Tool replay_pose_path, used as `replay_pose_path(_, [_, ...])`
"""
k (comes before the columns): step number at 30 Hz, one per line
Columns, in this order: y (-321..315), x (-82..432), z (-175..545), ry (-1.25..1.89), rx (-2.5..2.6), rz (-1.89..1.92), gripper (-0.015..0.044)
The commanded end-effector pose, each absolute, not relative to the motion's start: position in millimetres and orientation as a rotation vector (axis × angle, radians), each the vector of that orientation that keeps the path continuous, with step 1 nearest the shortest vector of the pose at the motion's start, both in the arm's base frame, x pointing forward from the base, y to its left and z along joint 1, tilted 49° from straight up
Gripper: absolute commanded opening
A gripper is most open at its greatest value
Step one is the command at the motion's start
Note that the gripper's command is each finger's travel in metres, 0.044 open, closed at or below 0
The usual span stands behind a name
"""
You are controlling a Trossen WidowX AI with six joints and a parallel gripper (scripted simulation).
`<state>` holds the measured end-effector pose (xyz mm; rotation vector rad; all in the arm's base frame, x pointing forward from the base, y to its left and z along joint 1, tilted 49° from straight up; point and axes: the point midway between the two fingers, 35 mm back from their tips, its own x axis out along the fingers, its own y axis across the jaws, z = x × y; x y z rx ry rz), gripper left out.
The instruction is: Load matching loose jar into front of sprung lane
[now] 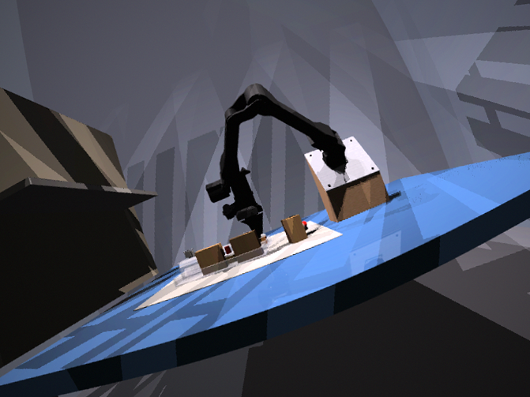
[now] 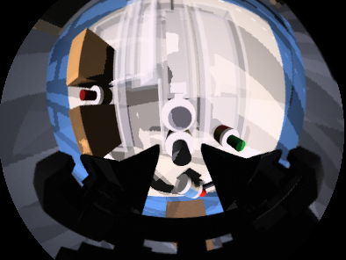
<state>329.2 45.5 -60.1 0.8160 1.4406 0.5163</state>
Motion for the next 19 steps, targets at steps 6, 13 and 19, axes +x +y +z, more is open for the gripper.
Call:
replay_pose_path(6, [37.4, 330.3, -52.9, 1.428, 0.809, 0.517, 0.0275])
replay_pose_path(13, [40.4, 312.1, -52.1, 1.429, 0.81, 0.516, 0.0275])
replay_pose_path(19, [43.7, 293.2, -51.3, 1.43, 0.81, 0.516, 0.0275])
